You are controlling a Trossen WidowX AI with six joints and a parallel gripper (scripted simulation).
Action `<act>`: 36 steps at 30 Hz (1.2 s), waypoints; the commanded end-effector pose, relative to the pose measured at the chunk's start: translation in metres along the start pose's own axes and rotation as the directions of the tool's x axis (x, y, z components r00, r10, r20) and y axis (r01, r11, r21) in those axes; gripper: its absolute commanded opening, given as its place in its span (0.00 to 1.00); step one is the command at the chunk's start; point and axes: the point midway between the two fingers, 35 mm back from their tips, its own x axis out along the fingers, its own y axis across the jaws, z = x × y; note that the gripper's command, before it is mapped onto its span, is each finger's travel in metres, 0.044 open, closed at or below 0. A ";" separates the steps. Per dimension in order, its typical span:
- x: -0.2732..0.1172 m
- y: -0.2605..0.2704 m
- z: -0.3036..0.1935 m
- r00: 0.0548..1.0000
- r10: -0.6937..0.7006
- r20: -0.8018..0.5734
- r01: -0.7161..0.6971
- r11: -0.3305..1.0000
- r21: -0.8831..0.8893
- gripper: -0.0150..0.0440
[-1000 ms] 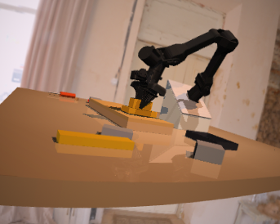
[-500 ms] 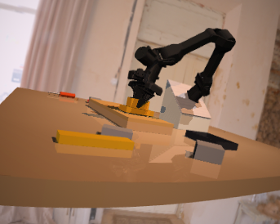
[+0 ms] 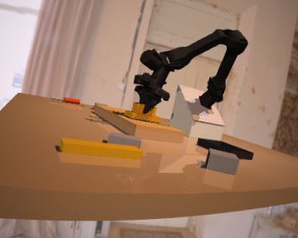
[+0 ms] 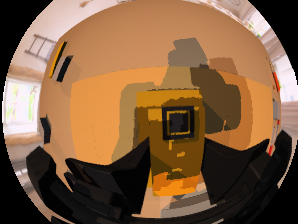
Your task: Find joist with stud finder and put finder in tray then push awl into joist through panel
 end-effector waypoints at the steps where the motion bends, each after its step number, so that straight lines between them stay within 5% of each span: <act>1: 0.000 -0.010 -0.001 1.000 -0.009 0.001 0.009 1.000 0.008 0.25; 36: -0.001 -0.061 -0.001 1.000 -0.011 0.001 0.011 1.000 0.007 0.25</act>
